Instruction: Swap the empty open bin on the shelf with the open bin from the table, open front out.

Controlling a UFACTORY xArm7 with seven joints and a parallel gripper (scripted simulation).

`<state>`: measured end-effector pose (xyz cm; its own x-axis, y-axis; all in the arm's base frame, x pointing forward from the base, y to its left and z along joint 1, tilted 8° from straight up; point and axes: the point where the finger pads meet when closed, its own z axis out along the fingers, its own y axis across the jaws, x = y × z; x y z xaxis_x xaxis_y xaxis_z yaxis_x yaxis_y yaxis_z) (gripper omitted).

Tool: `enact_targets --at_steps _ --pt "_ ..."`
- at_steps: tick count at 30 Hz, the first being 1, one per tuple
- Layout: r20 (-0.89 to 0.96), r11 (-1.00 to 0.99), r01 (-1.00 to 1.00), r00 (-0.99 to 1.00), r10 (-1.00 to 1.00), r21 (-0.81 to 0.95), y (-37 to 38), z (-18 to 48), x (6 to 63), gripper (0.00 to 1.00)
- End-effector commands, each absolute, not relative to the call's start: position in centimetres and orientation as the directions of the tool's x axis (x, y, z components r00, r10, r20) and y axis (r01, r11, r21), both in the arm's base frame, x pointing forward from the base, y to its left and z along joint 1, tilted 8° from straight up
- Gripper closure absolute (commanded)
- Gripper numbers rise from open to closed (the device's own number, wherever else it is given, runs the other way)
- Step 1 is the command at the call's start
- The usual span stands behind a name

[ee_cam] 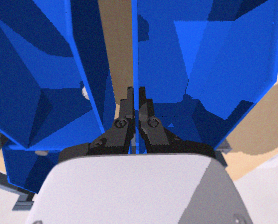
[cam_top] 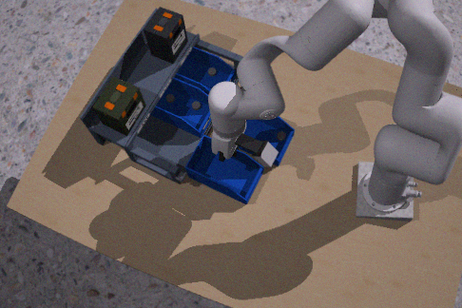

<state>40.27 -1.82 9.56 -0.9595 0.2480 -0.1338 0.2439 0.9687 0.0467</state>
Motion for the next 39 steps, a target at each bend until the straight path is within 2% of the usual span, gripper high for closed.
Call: enact_targets --at_steps 1,21,39 --pt "-0.136 0.969 0.244 -0.959 0.248 0.047 -1.8 9.7 40.4 1.0" --pt "-0.136 0.969 0.244 -0.959 0.248 0.047 -1.8 10.7 40.2 1.0" --pt "-0.136 0.969 0.244 -0.959 0.248 0.047 -1.9 15.1 39.6 1.0"
